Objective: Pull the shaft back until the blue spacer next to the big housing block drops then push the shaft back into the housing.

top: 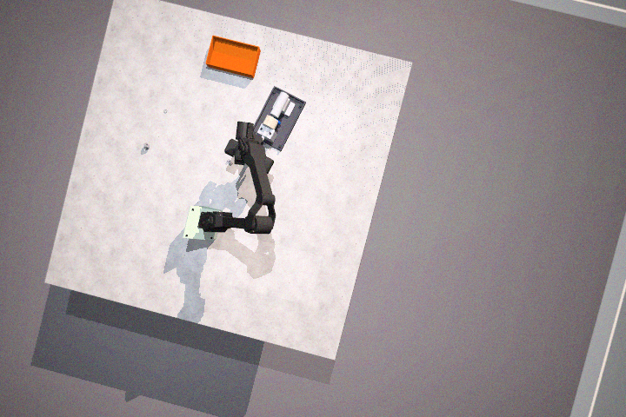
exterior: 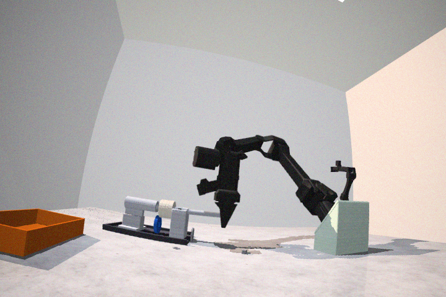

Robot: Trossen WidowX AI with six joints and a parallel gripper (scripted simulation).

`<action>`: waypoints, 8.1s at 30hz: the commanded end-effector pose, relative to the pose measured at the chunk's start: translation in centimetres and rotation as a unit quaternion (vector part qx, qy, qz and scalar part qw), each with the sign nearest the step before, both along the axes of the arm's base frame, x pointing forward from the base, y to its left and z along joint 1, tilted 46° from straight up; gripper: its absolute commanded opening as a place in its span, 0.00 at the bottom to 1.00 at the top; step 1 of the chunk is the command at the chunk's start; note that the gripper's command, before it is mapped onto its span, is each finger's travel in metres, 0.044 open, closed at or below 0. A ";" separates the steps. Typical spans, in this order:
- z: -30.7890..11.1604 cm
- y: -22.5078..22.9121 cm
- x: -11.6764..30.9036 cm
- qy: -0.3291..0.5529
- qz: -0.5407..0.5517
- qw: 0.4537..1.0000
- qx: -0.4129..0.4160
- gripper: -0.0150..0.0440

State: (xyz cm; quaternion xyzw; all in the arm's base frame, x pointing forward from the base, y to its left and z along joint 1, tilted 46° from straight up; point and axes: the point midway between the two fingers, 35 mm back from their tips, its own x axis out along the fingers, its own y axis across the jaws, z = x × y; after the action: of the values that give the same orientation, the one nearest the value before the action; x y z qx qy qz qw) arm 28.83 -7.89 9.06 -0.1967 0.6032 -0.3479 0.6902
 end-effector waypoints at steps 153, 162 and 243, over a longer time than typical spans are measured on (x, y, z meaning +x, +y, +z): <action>1.0 -0.7 4.6 0.000 -0.002 1.000 0.002 0.25; 1.1 -0.7 4.8 0.000 -0.002 1.000 0.002 0.25; 1.7 -1.1 7.4 -0.001 -0.002 1.000 0.002 0.25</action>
State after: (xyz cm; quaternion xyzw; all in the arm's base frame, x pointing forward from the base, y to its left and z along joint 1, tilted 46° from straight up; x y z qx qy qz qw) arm 35.89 -9.07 10.51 -0.1931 0.6055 -0.3502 0.6880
